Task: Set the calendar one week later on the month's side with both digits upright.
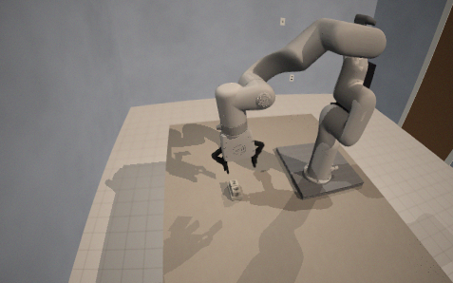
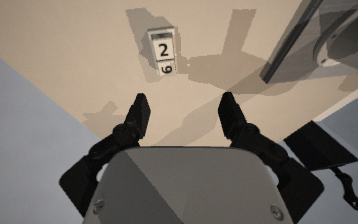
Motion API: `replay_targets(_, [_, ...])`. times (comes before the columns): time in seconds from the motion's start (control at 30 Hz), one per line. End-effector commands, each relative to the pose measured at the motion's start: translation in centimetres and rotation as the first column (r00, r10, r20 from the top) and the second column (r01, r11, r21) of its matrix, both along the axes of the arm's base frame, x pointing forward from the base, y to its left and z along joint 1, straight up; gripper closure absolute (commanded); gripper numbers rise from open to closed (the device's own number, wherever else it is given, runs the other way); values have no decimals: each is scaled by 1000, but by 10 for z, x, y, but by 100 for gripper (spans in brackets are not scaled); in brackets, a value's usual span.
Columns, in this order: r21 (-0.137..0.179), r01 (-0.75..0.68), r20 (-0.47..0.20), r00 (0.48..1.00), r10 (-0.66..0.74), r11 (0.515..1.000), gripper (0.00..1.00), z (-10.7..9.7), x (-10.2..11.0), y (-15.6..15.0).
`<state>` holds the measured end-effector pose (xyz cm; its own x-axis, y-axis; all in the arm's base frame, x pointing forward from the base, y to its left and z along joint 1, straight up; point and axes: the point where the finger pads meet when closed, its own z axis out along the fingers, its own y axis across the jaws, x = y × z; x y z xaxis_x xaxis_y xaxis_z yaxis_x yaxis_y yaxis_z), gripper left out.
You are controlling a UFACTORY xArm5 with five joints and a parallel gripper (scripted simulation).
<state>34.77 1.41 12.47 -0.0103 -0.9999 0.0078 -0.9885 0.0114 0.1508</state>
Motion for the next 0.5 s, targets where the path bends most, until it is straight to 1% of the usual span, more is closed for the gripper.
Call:
replay_targets(0.0, [6, -28, 133, 991, 27, 1000, 0, 4, 11, -6])
replay_targets(0.1, [6, -31, 149, 988, 30, 999, 0, 5, 12, -7])
replay_targets(0.47, [6, -32, 149, 988, 30, 999, 0, 5, 12, -7])
